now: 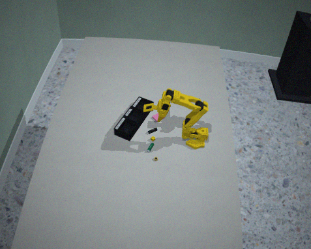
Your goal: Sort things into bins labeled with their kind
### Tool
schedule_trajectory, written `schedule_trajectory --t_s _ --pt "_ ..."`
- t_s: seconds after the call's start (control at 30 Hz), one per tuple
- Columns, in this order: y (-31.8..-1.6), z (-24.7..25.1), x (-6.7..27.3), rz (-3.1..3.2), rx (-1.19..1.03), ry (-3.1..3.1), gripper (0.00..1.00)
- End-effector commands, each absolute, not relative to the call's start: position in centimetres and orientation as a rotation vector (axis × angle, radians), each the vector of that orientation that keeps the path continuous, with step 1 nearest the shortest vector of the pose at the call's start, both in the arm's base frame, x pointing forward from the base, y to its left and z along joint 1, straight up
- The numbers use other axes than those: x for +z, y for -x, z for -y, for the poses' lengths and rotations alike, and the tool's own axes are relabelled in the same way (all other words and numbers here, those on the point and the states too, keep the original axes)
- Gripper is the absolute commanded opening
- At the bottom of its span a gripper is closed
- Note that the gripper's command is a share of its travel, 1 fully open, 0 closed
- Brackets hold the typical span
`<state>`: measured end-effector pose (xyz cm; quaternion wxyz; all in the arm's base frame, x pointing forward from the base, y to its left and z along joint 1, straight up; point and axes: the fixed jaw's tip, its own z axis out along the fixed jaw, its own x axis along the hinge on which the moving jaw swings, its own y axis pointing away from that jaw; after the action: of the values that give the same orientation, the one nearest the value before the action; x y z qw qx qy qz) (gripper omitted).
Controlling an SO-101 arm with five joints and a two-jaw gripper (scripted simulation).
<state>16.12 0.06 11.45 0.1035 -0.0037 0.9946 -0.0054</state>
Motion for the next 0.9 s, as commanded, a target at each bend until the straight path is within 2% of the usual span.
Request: schedule_trajectory --t_s 0.0,0.57,0.87 --pt "-16.2 0.2 11.7 -2.924 -0.015 -0.029 1.0" --pt "-16.3 0.3 11.7 -2.924 -0.017 -0.035 1.0" --pt "-18.3 1.6 11.9 -2.856 -0.039 -0.099 1.0"
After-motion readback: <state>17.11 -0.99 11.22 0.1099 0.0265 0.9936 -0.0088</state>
